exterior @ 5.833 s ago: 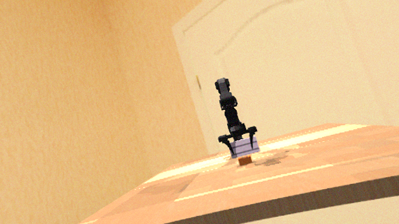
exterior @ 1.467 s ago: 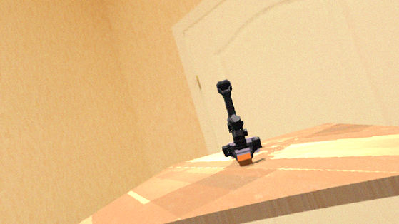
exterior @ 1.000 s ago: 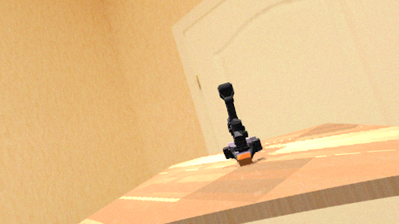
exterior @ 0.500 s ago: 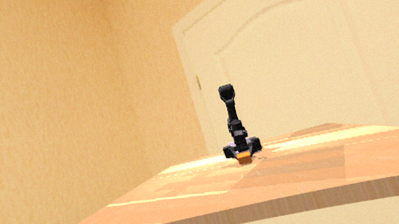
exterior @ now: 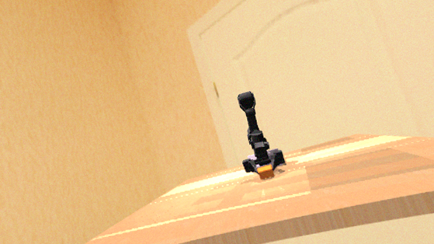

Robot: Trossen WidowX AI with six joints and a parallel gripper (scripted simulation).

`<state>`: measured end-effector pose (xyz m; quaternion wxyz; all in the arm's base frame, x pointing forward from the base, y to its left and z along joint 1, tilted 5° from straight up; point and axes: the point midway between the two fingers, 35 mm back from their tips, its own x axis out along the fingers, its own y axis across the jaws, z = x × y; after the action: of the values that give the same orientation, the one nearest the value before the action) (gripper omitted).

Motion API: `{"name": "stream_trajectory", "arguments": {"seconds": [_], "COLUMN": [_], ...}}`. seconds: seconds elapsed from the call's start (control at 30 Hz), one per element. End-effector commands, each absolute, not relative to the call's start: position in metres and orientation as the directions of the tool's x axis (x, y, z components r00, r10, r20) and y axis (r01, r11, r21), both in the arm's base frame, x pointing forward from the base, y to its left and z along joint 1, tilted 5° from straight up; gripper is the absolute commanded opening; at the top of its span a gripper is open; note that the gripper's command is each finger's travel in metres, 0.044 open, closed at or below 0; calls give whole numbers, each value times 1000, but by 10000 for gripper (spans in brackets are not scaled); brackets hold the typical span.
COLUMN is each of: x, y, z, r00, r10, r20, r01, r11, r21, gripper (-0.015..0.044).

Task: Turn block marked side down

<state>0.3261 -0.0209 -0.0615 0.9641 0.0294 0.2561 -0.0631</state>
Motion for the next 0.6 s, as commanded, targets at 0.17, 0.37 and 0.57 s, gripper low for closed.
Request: {"name": "stream_trajectory", "arguments": {"seconds": [0.17,0.37,0.57], "x": [326,326,326], "y": [-22,-22,-22], "z": [-61,-61,-61], "r00": [862,862,862], "r10": [-112,-112,-112], "r20": [-495,-495,-495], "r01": [141,141,141], "r11": [990,990,990], "r21": [22,22,22], "gripper": [394,440,440]}}
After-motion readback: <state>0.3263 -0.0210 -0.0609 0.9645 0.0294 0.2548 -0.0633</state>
